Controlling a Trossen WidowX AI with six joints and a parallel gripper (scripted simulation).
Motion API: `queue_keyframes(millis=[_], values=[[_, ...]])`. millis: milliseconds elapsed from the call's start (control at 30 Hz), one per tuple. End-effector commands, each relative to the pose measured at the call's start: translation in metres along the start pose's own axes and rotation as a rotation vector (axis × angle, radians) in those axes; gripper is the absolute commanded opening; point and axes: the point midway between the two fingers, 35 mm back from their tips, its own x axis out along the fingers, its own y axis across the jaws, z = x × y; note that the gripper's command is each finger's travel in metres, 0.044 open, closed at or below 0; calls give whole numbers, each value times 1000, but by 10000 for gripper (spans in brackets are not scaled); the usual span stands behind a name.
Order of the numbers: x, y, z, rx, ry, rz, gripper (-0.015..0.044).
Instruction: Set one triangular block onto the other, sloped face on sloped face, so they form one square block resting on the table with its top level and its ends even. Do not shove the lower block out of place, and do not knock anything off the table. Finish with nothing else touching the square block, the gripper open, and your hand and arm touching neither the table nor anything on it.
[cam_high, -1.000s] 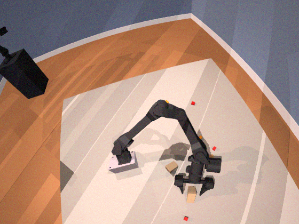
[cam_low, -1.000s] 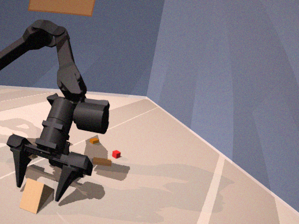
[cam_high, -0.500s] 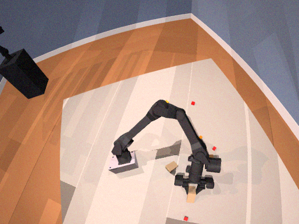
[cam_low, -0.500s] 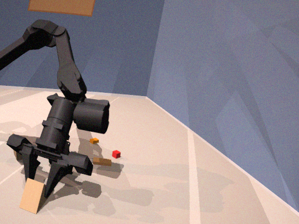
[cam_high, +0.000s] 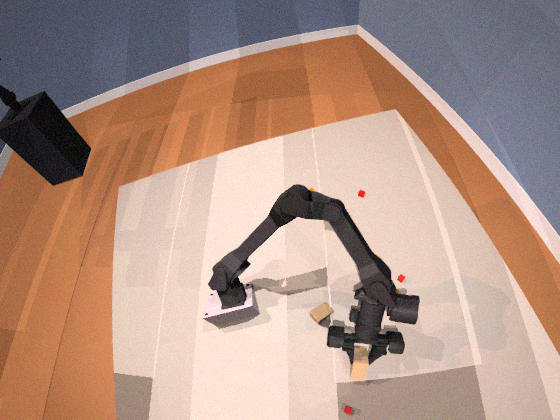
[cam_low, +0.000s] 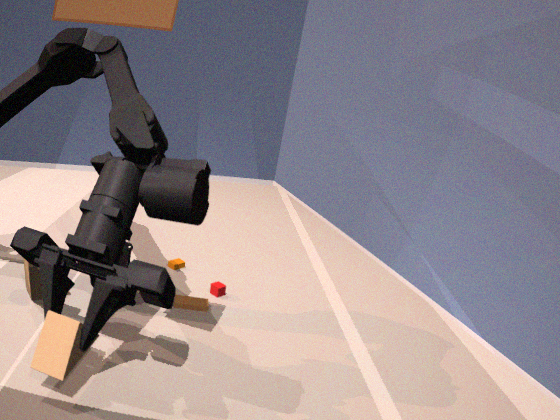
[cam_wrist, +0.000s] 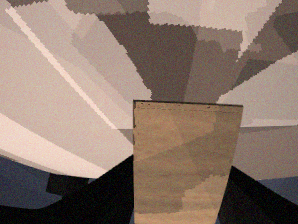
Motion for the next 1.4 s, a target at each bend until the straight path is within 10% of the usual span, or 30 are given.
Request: queue_keyframes(millis=[0,633,1367], values=[[-19,-4,-17,3,8,-16,0],[-49,1,-48,28,1,-11,0],[-43,1,-52,746,-122,72,0]])
